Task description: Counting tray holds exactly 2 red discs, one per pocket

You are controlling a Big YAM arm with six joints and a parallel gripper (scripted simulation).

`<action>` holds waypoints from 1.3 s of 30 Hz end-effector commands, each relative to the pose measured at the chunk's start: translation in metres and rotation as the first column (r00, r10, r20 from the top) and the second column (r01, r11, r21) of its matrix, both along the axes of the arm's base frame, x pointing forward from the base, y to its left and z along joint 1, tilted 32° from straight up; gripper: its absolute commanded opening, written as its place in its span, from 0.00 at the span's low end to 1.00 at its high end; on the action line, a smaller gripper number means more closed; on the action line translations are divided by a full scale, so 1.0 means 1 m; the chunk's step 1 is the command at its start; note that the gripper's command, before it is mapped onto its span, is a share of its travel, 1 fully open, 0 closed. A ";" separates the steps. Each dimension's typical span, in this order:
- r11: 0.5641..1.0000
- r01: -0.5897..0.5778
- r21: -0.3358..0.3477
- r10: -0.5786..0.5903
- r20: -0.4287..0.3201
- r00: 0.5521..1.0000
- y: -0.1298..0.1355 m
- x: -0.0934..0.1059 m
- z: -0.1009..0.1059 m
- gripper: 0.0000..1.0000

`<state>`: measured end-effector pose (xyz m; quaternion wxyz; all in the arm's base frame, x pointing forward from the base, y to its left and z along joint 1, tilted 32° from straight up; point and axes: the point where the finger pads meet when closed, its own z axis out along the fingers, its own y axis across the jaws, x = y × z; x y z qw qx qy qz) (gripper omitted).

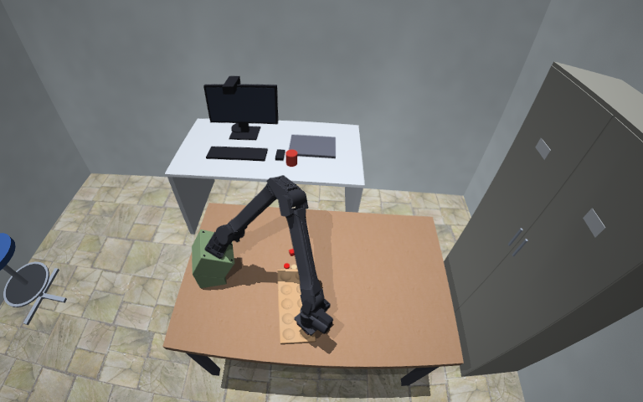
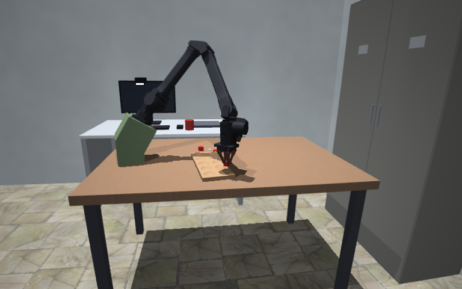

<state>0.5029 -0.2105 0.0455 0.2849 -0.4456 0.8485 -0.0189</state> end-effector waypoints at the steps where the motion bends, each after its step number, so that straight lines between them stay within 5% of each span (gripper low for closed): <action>1: 1.000 0.010 0.011 -0.010 -0.003 1.000 0.002 0.022 -0.020 0.00; 6: 0.999 0.042 0.012 -0.042 -0.002 0.999 -0.015 0.015 -0.020 0.00; 7: 0.999 0.031 -0.007 -0.031 0.032 0.999 -0.012 0.021 0.001 0.00; 8: 1.000 0.016 -0.008 -0.015 0.033 0.999 -0.003 0.025 0.001 0.00; 11: 1.000 0.010 0.011 -0.010 -0.003 1.000 0.003 0.025 -0.024 0.00; 16: 1.000 0.010 0.012 -0.009 -0.003 1.000 0.004 0.029 -0.031 0.00; 39: 1.000 0.007 0.013 -0.007 -0.007 1.000 0.006 0.031 -0.036 0.00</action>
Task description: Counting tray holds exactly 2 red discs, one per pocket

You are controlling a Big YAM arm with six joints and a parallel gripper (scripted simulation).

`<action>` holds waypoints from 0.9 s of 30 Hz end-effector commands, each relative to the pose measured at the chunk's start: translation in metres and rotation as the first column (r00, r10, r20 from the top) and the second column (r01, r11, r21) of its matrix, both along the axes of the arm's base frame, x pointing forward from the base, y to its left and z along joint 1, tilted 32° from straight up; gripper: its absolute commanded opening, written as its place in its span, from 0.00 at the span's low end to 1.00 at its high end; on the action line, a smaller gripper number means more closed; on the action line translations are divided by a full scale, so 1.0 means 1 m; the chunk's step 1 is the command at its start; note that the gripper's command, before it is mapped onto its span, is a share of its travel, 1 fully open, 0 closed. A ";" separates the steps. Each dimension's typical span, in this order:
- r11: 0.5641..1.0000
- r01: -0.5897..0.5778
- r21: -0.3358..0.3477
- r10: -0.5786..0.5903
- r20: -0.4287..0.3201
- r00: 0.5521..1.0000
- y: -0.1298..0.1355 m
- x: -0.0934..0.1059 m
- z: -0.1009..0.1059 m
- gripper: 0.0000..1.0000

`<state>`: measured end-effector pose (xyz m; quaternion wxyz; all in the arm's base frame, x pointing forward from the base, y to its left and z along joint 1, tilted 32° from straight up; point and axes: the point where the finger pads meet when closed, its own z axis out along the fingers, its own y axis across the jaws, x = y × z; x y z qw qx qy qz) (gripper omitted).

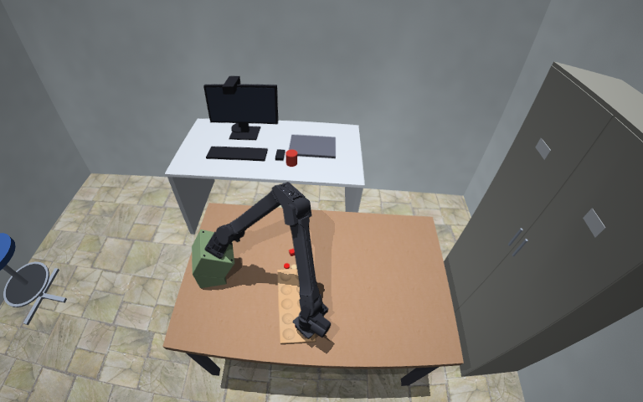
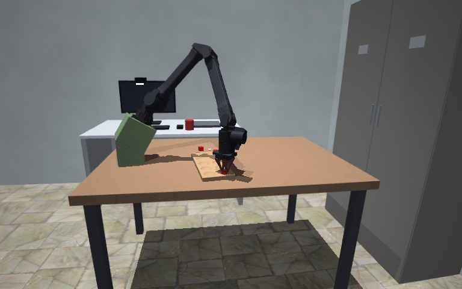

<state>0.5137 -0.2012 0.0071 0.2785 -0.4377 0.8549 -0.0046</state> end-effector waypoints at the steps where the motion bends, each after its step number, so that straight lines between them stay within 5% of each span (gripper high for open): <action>1: 1.000 -0.004 -0.011 0.004 0.020 1.000 -0.003 0.020 0.002 0.00; 13: 1.000 -0.003 -0.010 0.003 0.019 1.000 -0.003 0.021 -0.001 0.00; 14: 1.000 -0.003 -0.010 0.004 0.019 1.000 -0.003 0.021 -0.001 0.33; 27: 1.000 -0.004 -0.011 0.004 0.019 1.000 -0.003 0.021 -0.001 0.33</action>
